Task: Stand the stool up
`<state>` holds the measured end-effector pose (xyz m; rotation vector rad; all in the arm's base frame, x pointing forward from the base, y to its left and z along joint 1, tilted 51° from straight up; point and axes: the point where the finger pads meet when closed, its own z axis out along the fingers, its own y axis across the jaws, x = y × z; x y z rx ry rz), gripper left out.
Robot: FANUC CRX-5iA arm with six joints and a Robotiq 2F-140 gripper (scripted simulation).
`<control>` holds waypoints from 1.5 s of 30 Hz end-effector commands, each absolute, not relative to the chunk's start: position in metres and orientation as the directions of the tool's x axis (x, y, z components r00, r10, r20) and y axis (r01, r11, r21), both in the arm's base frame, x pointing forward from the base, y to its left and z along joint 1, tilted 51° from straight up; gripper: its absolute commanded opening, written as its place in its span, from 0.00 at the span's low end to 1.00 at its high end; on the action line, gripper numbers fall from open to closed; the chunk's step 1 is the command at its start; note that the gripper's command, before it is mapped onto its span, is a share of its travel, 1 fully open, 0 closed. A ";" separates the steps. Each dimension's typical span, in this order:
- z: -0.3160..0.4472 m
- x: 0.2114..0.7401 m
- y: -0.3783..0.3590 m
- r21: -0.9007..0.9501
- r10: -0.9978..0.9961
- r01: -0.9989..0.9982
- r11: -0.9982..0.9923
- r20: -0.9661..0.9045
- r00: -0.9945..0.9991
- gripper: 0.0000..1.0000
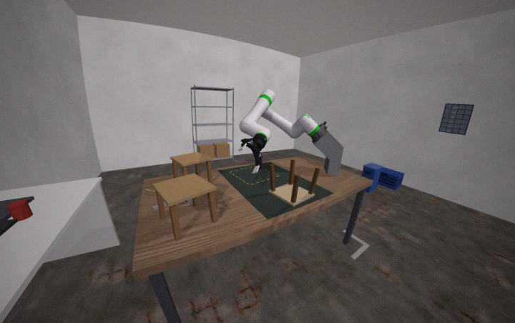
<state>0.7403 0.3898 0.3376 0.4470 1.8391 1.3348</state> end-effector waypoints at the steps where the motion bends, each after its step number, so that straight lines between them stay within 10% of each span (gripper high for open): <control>1: 0.332 0.718 0.456 0.853 0.633 -0.219 0.474 -0.503 -0.589 1.00; 11: 0.316 0.653 0.545 0.751 0.537 -0.281 0.597 -0.635 -0.555 1.00; 45: 0.167 0.456 0.482 0.512 0.561 0.244 0.823 -0.671 -0.485 1.00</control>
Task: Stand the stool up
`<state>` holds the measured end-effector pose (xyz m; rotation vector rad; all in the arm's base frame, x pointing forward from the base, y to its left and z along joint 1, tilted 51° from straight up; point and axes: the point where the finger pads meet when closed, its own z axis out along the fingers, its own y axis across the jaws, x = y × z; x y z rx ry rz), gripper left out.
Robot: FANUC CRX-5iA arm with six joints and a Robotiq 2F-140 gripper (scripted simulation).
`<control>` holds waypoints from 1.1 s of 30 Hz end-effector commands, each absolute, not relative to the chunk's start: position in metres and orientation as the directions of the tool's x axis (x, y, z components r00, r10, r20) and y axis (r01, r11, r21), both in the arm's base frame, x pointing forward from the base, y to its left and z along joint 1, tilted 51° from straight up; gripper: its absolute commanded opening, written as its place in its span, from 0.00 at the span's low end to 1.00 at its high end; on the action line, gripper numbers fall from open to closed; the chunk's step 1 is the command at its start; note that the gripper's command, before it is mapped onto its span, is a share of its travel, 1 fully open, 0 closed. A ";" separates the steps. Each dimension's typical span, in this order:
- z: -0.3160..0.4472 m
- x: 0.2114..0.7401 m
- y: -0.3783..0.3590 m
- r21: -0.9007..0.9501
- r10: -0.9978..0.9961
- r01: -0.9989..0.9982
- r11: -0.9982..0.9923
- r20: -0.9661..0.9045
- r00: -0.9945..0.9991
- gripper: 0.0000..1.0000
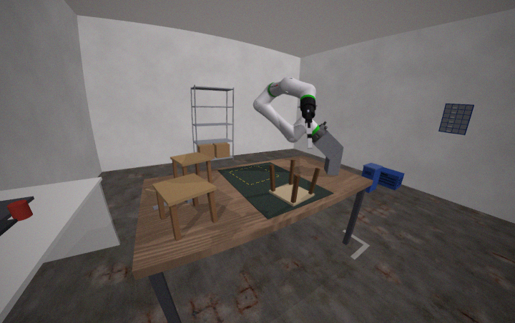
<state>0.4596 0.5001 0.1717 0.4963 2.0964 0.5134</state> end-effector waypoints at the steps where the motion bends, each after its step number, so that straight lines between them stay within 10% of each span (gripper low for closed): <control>1: 0.164 0.462 0.472 0.515 0.588 0.287 0.808 -0.663 -0.464 1.00; 33: 0.133 0.492 0.322 0.509 0.809 0.775 0.374 -0.587 -0.005 1.00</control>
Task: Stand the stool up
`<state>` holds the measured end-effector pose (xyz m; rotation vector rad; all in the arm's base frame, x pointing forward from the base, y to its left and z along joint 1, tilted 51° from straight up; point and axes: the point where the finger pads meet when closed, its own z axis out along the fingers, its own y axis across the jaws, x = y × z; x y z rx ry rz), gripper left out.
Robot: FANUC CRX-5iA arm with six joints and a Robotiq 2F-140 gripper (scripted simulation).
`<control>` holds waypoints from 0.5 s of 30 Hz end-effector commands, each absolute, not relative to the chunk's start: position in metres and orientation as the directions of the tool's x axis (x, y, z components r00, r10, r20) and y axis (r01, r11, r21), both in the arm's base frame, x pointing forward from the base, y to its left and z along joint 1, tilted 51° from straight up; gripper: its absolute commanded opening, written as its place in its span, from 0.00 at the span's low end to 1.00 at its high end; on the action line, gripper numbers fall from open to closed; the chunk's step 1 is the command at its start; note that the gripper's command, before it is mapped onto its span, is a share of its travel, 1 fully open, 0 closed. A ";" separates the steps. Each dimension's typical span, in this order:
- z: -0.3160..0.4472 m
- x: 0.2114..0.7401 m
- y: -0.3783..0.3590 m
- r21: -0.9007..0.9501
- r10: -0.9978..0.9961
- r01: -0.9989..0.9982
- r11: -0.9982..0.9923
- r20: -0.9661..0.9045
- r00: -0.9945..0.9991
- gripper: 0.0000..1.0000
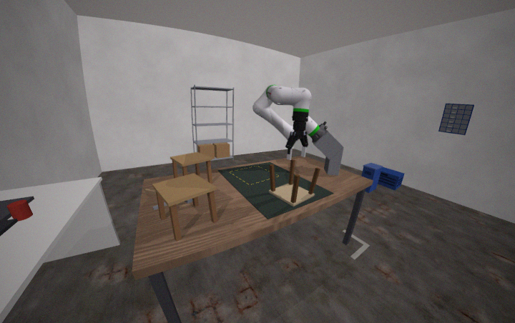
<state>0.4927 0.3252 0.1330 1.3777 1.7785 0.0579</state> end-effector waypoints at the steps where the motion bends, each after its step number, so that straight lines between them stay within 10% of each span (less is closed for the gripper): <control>1: 0.133 0.492 0.321 0.509 0.809 0.778 0.368 -0.587 0.001 1.00; 15: 0.132 0.491 0.316 0.507 0.810 0.790 0.345 -0.586 0.022 1.00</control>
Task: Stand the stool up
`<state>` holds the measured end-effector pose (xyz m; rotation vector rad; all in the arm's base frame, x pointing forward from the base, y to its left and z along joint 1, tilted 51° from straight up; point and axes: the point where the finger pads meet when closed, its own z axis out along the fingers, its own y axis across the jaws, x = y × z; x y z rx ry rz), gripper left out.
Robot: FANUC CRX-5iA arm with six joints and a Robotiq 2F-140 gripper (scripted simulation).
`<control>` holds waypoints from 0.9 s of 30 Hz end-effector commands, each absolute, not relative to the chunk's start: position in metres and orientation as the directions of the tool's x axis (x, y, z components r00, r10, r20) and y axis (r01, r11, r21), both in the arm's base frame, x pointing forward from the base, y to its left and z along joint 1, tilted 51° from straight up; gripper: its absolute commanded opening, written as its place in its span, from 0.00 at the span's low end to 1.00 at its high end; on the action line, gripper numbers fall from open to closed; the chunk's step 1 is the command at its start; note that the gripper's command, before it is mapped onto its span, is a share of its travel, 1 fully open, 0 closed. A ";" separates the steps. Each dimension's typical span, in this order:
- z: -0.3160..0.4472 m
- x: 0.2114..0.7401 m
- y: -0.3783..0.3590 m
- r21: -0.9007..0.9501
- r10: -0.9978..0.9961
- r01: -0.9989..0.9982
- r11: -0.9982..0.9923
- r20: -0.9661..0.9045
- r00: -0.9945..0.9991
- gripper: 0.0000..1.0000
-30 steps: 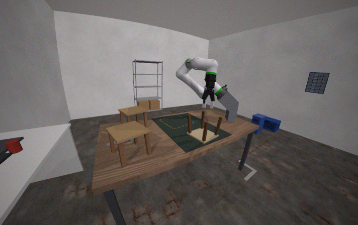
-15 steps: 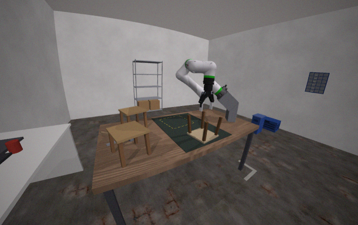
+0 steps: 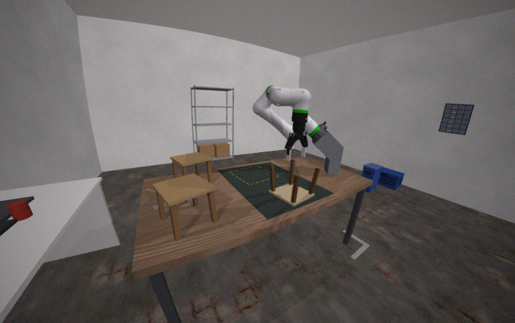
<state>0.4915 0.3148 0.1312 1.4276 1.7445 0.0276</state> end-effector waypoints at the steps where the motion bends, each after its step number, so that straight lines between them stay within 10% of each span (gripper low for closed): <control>1: 0.132 0.491 0.316 0.507 0.810 0.790 0.345 -0.586 0.022 1.00; 2: 0.132 0.491 0.316 0.507 0.810 0.790 0.346 -0.586 0.022 0.38; 27: 0.217 0.667 0.522 0.165 0.145 -0.058 0.985 -0.957 -0.249 0.38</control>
